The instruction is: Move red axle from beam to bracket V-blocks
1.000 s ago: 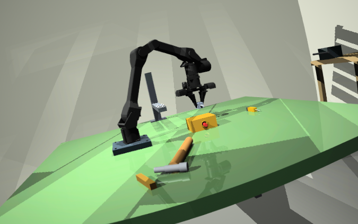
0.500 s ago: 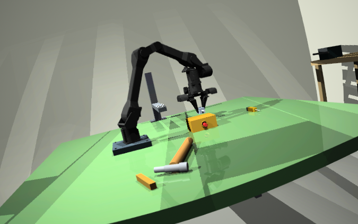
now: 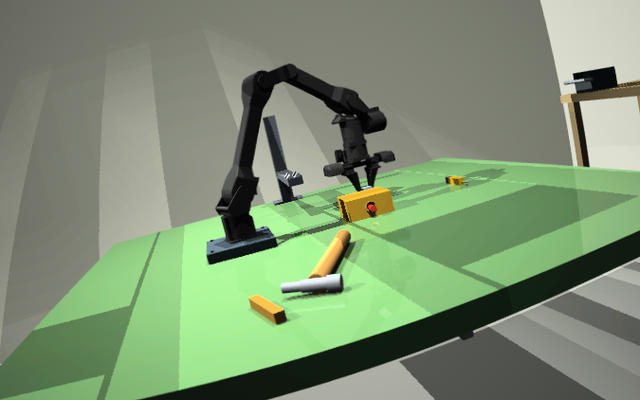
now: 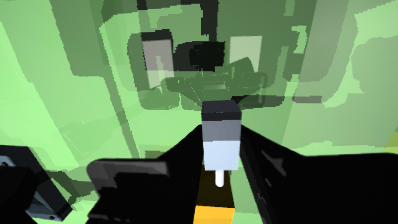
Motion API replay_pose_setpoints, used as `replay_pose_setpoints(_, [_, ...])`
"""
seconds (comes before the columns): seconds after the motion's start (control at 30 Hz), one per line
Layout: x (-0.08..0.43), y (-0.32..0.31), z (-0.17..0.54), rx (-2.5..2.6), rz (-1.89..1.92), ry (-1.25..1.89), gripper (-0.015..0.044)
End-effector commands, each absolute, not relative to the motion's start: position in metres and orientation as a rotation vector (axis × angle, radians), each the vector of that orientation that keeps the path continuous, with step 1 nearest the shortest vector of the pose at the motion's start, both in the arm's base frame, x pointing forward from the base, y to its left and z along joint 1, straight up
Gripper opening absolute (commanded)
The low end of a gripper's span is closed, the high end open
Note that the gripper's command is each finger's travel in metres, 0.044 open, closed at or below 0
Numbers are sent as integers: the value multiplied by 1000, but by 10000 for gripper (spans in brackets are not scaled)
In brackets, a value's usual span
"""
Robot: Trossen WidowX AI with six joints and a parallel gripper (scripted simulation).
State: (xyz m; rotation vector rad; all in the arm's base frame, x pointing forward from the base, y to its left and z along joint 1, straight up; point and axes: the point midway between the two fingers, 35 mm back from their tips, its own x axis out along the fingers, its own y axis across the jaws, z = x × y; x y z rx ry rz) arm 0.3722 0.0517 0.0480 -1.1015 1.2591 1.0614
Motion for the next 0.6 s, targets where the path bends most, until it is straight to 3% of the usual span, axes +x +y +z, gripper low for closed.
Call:
replay_pose_setpoints(0.0, [372,52,42,-1106,1066,1255,0])
replay_pose_setpoints(0.3, [371,51,30,-1106,1066,1255,0])
replay_pose_setpoints(0.57, [371,51,32,-1101,1062,1260,210])
